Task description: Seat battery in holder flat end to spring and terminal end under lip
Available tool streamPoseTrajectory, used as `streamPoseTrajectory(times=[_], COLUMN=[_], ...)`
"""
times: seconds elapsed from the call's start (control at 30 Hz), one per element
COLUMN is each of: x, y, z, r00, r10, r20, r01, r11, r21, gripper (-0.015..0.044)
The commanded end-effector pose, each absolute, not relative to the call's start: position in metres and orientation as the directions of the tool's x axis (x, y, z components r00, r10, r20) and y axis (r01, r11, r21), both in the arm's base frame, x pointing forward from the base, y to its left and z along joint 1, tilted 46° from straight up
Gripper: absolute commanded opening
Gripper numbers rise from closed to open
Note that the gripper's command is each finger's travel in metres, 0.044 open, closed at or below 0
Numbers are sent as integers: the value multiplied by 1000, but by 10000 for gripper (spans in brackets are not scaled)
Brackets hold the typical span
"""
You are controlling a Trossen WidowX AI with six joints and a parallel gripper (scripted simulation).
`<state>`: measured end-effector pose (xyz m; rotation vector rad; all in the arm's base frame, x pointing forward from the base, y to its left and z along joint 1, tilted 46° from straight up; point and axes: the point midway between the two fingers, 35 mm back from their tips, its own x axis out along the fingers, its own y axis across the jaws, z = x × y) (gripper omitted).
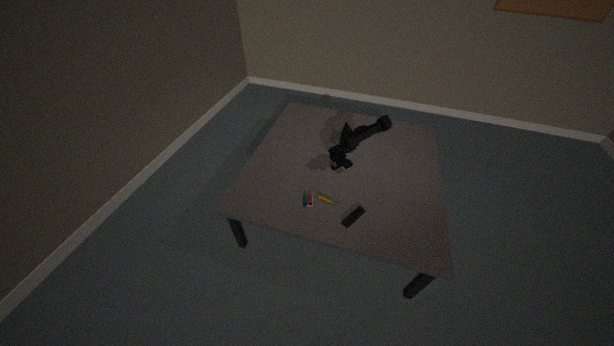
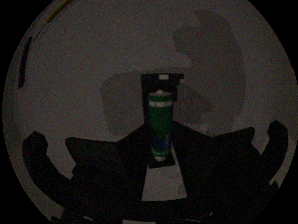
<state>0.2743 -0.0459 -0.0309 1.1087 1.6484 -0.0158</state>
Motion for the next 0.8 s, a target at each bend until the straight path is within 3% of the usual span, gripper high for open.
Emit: streamPoseTrajectory(times=[0.0, 0.77], x=[275, 283], y=[-46, -51], z=[-32, -36], r00=[25, 17], r10=[652, 654], r20=[-758, -757], r01=[660, 660], r11=[559, 562], r21=[502, 500], gripper=[66, 66])
